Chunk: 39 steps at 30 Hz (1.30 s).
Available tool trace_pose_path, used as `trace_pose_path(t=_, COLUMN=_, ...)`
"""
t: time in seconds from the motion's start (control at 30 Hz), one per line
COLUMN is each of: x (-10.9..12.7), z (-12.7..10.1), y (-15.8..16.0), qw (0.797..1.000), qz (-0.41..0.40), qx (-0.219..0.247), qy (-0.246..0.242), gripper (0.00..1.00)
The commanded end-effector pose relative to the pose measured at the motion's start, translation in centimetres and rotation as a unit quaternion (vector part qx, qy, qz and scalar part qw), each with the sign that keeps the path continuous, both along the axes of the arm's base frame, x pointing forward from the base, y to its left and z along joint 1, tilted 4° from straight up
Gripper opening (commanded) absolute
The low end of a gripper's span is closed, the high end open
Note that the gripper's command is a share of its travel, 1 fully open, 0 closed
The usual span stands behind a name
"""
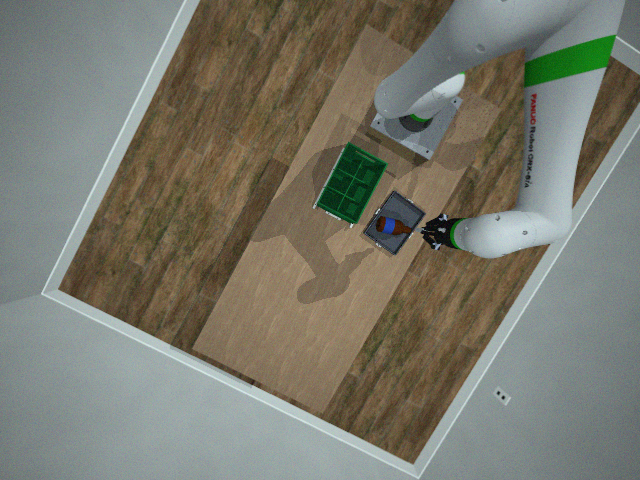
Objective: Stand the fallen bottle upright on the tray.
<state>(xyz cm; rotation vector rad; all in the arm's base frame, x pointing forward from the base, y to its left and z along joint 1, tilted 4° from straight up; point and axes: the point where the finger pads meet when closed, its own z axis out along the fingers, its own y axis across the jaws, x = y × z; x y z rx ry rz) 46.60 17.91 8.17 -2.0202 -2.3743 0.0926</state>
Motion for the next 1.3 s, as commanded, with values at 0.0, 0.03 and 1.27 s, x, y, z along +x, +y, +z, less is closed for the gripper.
trace_pose_path(t=0.0, x=0.02, z=0.02, y=0.01, qw=1.000, qz=0.000, qx=0.000, qy=0.000, gripper=0.00)
trace_pose_path(t=0.03, x=0.02, z=0.02, y=0.01, qw=1.000, qz=0.000, qx=0.000, qy=0.000, gripper=0.00)
trace_pose_path(t=1.27, x=0.02, z=0.02, y=0.01, qw=1.000, qz=0.000, qx=0.000, qy=0.000, gripper=0.38)
